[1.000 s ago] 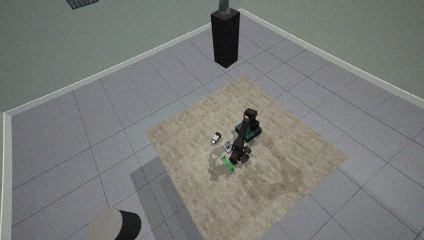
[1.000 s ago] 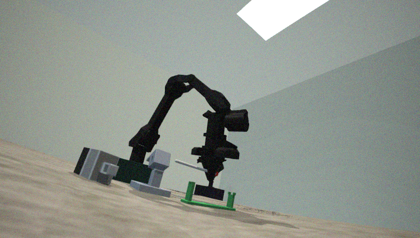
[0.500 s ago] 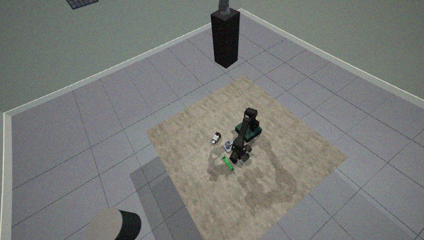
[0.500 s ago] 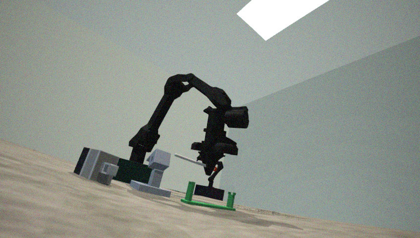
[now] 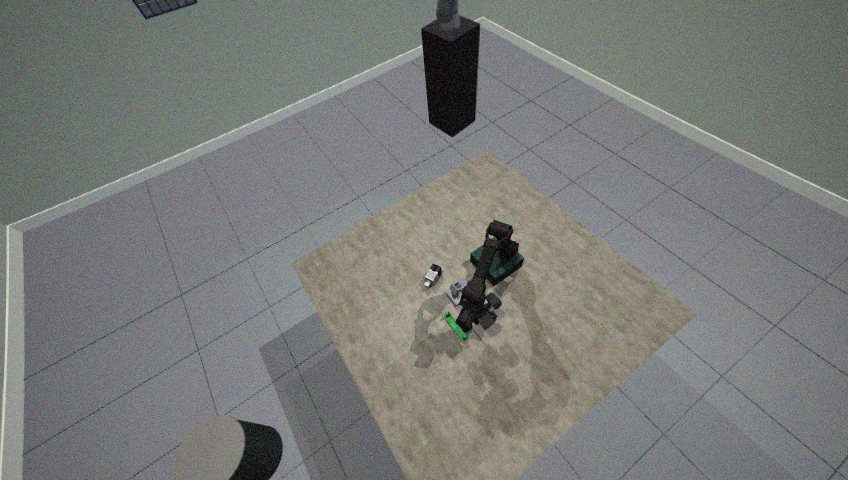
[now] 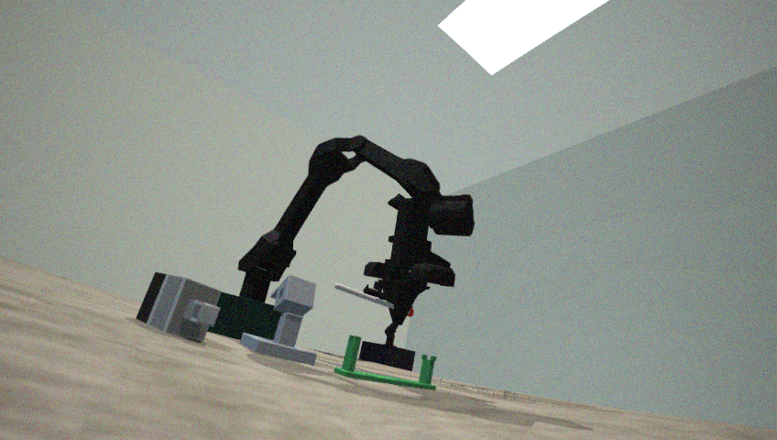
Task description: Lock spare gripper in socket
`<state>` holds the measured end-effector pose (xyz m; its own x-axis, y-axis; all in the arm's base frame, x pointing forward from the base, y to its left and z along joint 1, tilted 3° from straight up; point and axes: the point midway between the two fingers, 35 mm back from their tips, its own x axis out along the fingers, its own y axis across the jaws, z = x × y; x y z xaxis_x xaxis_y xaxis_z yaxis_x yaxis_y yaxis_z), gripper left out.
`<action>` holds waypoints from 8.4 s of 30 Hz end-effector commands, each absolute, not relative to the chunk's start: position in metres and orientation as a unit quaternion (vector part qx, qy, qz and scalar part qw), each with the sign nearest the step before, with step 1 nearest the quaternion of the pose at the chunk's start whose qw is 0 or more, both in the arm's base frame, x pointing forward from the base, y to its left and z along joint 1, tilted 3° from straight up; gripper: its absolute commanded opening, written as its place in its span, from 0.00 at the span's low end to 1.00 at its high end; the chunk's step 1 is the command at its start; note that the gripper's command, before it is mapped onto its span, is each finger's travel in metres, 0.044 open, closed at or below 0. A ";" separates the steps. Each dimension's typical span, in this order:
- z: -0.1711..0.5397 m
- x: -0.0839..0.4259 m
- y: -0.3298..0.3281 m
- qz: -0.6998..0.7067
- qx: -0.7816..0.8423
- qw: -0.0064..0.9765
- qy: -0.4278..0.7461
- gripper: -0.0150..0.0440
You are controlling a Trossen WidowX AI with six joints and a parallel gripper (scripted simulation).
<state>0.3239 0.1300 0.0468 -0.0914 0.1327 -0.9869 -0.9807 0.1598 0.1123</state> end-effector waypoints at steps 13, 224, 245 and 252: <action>0.054 0.371 0.144 0.507 -0.396 0.550 0.532 0.25; -0.007 0.411 0.088 0.594 -0.450 0.542 0.387 0.56; -0.023 0.410 0.087 0.594 -0.450 0.542 0.387 0.34; -0.023 0.411 0.086 0.594 -0.450 0.542 0.387 0.25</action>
<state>0.4106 0.0866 -0.0220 -0.0059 0.2941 -0.9558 -0.9938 -0.1078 -0.0270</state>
